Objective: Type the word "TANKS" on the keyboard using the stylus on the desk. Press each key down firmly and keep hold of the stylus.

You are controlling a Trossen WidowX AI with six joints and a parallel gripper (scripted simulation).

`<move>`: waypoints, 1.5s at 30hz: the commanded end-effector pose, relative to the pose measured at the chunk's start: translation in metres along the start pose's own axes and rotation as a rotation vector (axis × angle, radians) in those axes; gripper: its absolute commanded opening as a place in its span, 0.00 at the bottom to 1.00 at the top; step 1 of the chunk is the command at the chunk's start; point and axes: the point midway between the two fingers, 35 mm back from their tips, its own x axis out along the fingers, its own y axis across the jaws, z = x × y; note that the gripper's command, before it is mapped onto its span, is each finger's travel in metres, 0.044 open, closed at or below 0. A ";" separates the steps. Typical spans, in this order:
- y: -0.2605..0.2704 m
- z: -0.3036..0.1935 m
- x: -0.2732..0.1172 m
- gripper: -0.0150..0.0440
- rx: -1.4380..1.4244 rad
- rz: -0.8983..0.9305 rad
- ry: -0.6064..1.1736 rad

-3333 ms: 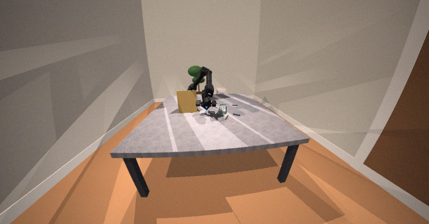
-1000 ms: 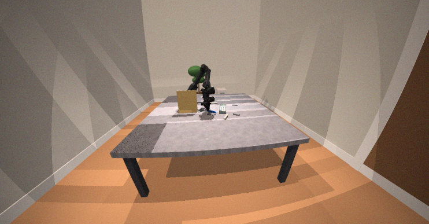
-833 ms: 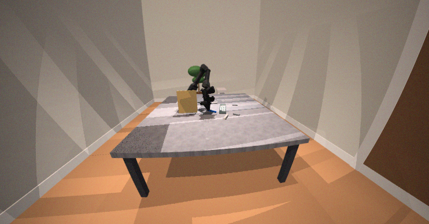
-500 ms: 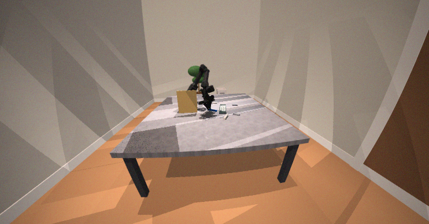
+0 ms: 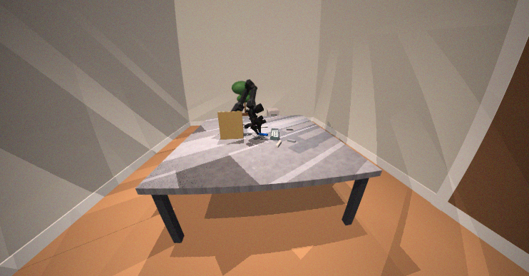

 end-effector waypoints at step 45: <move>0.001 -0.025 0.041 0.51 0.004 0.004 -0.002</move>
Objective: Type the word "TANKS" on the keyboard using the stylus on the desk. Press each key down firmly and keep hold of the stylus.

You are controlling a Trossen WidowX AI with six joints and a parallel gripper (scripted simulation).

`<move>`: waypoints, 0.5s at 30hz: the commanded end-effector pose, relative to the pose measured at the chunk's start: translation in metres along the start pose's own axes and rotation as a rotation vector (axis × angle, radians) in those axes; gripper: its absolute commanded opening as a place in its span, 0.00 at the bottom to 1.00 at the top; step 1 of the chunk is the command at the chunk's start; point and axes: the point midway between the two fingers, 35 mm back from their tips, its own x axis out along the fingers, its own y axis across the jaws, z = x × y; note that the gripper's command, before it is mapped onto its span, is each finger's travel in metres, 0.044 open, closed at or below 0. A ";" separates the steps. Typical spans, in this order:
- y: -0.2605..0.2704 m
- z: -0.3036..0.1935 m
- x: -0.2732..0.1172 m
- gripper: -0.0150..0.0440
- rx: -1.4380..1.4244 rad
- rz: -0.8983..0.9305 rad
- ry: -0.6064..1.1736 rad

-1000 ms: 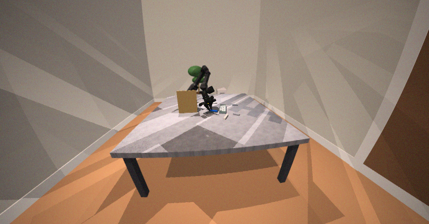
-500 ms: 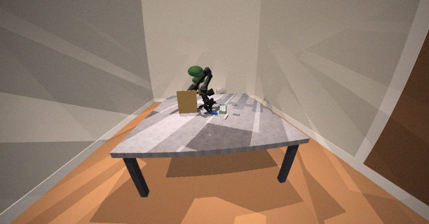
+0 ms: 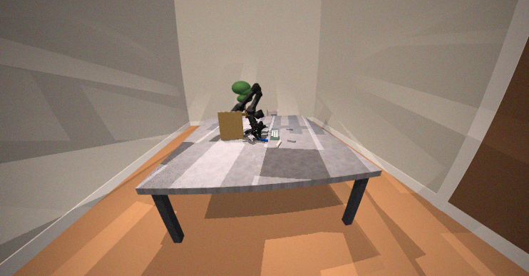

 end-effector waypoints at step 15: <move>-0.001 0.030 -0.047 0.51 0.003 -0.007 -0.006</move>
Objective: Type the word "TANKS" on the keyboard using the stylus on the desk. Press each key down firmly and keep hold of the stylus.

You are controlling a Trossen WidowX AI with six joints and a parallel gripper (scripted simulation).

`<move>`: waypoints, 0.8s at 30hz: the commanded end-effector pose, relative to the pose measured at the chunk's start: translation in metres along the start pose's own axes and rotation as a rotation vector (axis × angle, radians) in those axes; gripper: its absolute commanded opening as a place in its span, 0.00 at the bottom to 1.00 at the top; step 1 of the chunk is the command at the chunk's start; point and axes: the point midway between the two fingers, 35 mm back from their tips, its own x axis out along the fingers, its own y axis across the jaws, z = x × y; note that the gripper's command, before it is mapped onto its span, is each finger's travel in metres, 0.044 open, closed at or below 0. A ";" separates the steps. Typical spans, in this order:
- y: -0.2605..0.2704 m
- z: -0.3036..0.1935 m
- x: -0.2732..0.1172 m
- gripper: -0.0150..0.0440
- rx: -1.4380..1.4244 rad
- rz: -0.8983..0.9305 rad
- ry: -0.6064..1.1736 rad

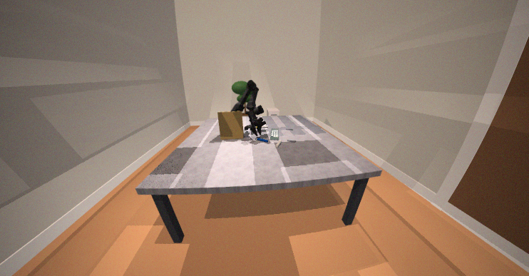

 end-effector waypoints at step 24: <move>0.000 0.041 0.010 0.51 1.587 -0.598 0.305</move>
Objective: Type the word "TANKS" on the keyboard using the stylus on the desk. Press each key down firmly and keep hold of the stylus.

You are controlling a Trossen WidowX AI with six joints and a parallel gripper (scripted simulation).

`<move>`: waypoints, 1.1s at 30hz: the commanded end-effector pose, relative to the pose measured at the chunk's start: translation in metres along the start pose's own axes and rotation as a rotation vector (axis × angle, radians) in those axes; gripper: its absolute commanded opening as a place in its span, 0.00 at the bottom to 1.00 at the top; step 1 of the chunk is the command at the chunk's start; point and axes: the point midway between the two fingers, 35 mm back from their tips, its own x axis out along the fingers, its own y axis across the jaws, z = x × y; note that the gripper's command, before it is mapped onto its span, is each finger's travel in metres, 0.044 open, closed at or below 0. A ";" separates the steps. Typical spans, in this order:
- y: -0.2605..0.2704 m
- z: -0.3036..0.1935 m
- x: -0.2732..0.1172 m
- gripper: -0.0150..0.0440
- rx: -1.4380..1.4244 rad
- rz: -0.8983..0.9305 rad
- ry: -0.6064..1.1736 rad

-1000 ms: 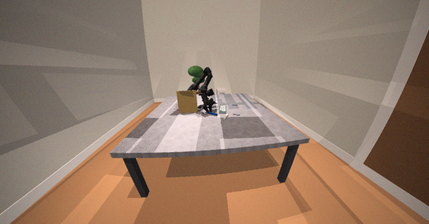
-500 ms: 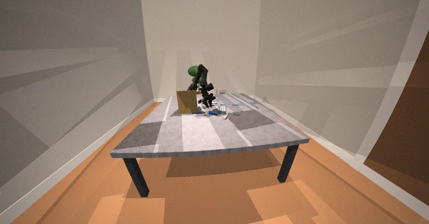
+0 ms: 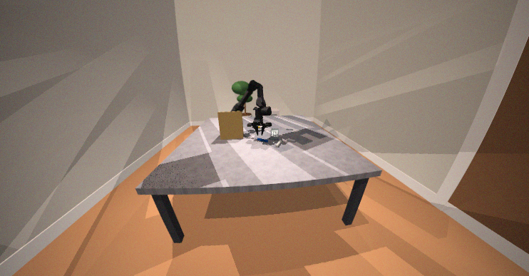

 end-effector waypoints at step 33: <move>0.021 -0.002 -0.011 0.51 1.699 -0.686 -0.314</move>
